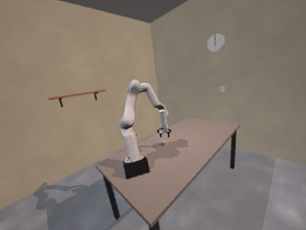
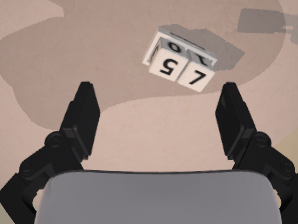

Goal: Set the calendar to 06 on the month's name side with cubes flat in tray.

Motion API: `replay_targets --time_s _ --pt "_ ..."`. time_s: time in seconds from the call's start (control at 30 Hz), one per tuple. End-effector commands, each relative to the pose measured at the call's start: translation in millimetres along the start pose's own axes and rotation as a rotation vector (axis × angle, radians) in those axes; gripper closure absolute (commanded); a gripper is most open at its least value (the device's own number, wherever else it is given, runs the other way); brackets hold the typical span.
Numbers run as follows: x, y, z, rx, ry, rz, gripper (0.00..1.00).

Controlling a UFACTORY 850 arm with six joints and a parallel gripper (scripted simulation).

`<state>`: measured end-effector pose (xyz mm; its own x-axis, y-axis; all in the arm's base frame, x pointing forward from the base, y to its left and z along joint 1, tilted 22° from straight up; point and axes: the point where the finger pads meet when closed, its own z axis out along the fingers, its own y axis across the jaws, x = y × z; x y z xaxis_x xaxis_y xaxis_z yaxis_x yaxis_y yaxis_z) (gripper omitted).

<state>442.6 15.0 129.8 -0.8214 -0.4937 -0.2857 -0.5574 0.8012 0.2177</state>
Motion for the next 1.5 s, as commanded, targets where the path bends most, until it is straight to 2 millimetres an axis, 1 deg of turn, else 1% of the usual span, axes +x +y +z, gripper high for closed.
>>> replay_targets --time_s 0.0,0.03,0.13,0.23,0.3,0.4,0.43,0.53,0.57,0.7,0.77,0.93,1.1,1.47 --pt "-3 1 0 0.003 -0.024 -0.139 0.00" --pt "-4 1 0 0.004 -0.024 -0.206 0.00" --pt "-6 3 0 0.005 -0.024 -0.314 0.00" --pt "-7 3 0 0.006 -0.024 -0.334 0.00" --pt "-9 4 0 0.007 -0.024 -0.452 0.00" --pt "-11 5 0 0.008 -0.024 -0.555 0.00" --pt "-11 5 0 0.008 -0.024 -0.561 0.00" --pt "-14 6 0 0.010 -0.024 -0.700 0.00" --pt "-14 7 0 0.010 -0.024 -0.706 0.00" --pt "-17 8 1 0.012 -0.023 -0.864 0.00" --pt "-17 8 1 0.012 -0.023 -0.864 0.00" --pt "-20 10 1 0.014 -0.023 -1.006 0.00" --pt "-21 11 1 0.015 -0.023 -1.090 0.00" --pt "-22 11 1 0.016 -0.022 -1.135 0.00"
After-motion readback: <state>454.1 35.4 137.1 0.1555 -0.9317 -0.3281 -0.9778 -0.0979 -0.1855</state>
